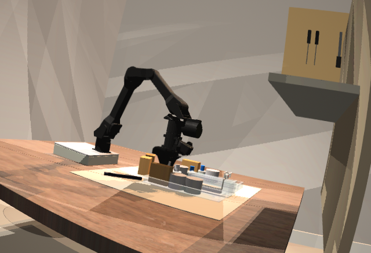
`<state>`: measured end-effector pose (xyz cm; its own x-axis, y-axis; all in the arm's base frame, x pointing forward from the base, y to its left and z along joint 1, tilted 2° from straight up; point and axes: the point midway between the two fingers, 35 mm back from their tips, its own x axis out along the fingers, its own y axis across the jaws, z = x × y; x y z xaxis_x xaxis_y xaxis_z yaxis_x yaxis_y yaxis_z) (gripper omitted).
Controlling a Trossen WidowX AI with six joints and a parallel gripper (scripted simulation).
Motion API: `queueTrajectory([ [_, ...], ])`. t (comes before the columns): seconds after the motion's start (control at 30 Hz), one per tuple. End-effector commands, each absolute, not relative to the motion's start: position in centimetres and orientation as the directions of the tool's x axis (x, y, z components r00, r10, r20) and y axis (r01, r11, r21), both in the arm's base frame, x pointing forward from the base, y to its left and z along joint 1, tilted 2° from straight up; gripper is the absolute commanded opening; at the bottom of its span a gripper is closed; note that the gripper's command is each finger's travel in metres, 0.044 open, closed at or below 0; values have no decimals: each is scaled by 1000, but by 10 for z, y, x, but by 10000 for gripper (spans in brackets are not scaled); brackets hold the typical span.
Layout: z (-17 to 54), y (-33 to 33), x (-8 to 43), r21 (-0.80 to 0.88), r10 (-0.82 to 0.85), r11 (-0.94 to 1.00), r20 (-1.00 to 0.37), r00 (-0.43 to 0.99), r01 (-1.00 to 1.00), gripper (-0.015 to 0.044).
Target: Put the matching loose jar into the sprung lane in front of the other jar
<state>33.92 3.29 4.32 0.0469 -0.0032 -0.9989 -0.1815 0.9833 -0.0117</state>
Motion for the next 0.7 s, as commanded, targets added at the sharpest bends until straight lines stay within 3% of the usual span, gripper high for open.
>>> queueTrajectory([
  [0.0,42,33,344,-15,-3,984,-998,65,-179,0],
  [0.67,40,33,341,-15,-3,984,-998,65,-179,0],
])
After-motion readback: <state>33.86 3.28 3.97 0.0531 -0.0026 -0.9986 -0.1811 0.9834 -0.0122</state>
